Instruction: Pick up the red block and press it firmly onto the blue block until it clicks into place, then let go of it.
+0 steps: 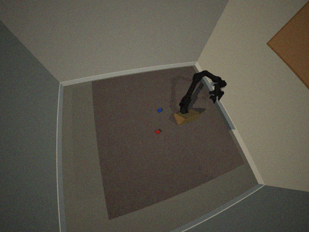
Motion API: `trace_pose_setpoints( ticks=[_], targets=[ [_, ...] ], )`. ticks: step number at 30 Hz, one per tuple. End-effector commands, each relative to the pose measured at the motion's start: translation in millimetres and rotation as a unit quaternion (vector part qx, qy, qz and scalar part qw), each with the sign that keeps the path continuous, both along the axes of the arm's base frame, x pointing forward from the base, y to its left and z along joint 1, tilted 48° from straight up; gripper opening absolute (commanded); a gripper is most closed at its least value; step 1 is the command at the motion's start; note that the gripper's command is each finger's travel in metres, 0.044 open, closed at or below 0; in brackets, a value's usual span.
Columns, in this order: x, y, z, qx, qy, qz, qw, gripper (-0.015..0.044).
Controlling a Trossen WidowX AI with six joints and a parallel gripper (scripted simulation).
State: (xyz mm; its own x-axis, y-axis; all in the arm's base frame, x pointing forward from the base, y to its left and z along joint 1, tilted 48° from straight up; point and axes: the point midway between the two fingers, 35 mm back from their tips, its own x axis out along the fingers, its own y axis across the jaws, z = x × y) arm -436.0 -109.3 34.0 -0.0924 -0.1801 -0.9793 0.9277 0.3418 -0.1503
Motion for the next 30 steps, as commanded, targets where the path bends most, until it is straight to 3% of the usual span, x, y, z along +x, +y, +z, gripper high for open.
trace_pose_setpoints(
  ticks=[1,6,13,30],
  targets=[
    [0.2,-0.9,0.0,0.0,0.0,0.0,1.0,0.0426],
    [10.0,-33.4,-0.6,-0.006,-0.008,0.013,1.0,0.044],
    [23.4,-85.2,45.1,-0.034,0.028,0.015,0.999,0.044],
    [82.2,-153.5,148.8,-0.125,0.111,-0.062,0.984,0.044]
  ],
)
